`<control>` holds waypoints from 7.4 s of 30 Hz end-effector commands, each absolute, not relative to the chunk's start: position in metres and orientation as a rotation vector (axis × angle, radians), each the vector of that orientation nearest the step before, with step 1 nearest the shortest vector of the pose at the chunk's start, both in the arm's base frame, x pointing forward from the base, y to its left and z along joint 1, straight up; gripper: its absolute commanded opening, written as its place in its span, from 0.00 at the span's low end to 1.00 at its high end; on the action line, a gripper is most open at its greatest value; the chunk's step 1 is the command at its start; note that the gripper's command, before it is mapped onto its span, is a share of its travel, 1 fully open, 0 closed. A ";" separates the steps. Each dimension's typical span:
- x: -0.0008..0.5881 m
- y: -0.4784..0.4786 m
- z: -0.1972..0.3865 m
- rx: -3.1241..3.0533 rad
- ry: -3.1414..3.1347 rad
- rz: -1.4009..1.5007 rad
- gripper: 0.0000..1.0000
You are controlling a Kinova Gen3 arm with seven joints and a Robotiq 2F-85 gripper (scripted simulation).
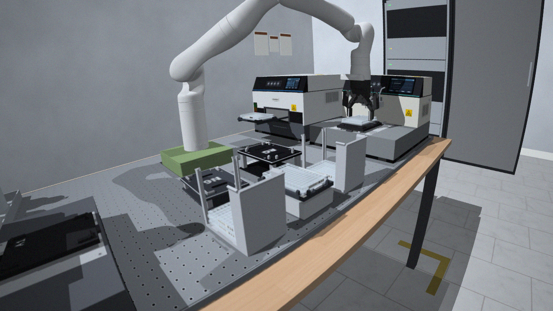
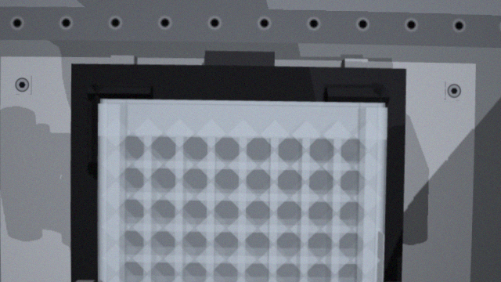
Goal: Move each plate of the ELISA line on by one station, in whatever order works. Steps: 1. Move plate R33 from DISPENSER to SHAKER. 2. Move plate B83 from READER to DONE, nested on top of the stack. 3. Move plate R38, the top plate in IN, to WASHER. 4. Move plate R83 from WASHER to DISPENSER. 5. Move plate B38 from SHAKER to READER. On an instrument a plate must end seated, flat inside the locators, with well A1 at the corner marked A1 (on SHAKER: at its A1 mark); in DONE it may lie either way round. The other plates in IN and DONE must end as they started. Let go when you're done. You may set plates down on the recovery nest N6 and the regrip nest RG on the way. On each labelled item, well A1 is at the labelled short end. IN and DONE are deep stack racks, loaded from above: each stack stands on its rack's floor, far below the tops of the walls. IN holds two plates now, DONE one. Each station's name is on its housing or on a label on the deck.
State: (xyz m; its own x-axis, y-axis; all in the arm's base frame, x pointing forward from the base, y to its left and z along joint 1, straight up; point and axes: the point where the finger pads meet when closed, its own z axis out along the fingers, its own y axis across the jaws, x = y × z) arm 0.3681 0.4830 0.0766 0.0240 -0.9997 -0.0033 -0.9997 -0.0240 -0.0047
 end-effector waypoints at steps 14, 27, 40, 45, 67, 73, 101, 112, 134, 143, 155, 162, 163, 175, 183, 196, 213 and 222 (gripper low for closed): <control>0.368 0.484 0.086 -2.246 2.188 0.008 0.94; 0.368 0.483 0.101 -2.247 2.187 0.007 0.94; 0.368 0.483 0.116 -2.247 2.186 0.006 0.94; 0.368 0.483 0.122 -2.247 2.186 0.007 0.94; 0.367 0.483 0.146 -2.248 2.185 0.007 0.94; 0.367 0.483 0.154 -2.248 2.185 0.007 0.94; 0.368 0.483 0.179 -2.240 2.190 0.001 0.94; 0.368 0.483 0.179 -2.240 2.190 0.001 0.94; 0.368 0.483 0.179 -2.240 2.190 0.001 0.94; 0.368 0.478 0.181 -2.203 2.224 0.014 0.94; 0.367 0.444 0.180 -2.069 2.351 0.012 0.94; 0.366 0.427 0.180 -2.017 2.395 0.013 0.94; 0.366 0.424 0.180 -2.003 2.407 0.013 0.94; 0.365 0.389 0.179 -1.856 2.523 0.010 0.94; 0.364 0.370 0.180 -1.787 2.572 0.013 0.94; 0.363 0.332 0.179 -1.615 2.685 0.011 0.94; 0.361 0.282 0.178 -1.393 2.807 0.011 0.94; 0.360 0.259 0.178 -1.281 2.860 0.012 0.94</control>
